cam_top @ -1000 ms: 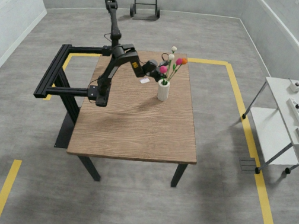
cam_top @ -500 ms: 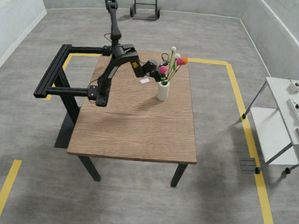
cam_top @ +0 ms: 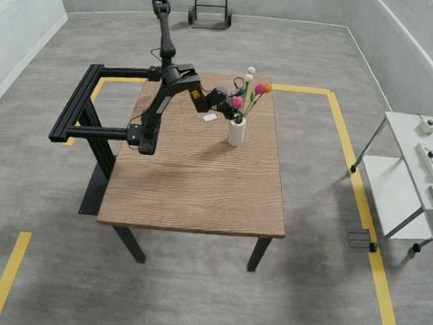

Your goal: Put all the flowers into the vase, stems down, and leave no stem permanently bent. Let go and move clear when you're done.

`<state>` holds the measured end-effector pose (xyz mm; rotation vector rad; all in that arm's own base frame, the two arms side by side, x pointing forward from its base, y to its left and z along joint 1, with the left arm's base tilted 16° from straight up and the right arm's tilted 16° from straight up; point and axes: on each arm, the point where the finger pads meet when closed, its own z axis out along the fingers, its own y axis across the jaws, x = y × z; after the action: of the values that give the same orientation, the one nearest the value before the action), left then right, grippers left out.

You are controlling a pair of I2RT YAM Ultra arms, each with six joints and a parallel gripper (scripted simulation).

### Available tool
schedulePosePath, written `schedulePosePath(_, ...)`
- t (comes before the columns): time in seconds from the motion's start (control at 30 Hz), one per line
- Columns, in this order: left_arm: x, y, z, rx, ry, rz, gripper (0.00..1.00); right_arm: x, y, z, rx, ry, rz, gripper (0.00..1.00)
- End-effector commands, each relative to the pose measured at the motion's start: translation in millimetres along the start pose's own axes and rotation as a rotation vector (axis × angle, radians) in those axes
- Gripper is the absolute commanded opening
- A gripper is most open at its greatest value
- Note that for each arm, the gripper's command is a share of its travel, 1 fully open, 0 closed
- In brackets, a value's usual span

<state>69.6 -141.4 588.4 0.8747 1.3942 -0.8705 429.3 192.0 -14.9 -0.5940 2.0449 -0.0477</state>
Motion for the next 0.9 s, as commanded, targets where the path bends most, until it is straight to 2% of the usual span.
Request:
schedulePosePath(0.0, -8, -1, -9, 0.001, -0.029, -0.003, 0.30, 4, 1, 1, -0.008, 0.001, -0.006, 0.60)
schedulePosePath(0.37, -8, -1, -9, 0.001, -0.029, -0.003, 0.30, 4, -1, -1, -0.006, 0.003, -0.005, 0.60)
schedulePosePath(0.47, -8, -1, -9, 0.001, -0.029, -0.003, 0.30, -10, -4, -10, 0.001, -0.037, 0.003, 0.60)
schedulePosePath(0.87, -8, -1, -9, 0.001, -0.029, -0.003, 0.30, 3, 3, -33, -0.004, -0.032, 0.002, 0.60)
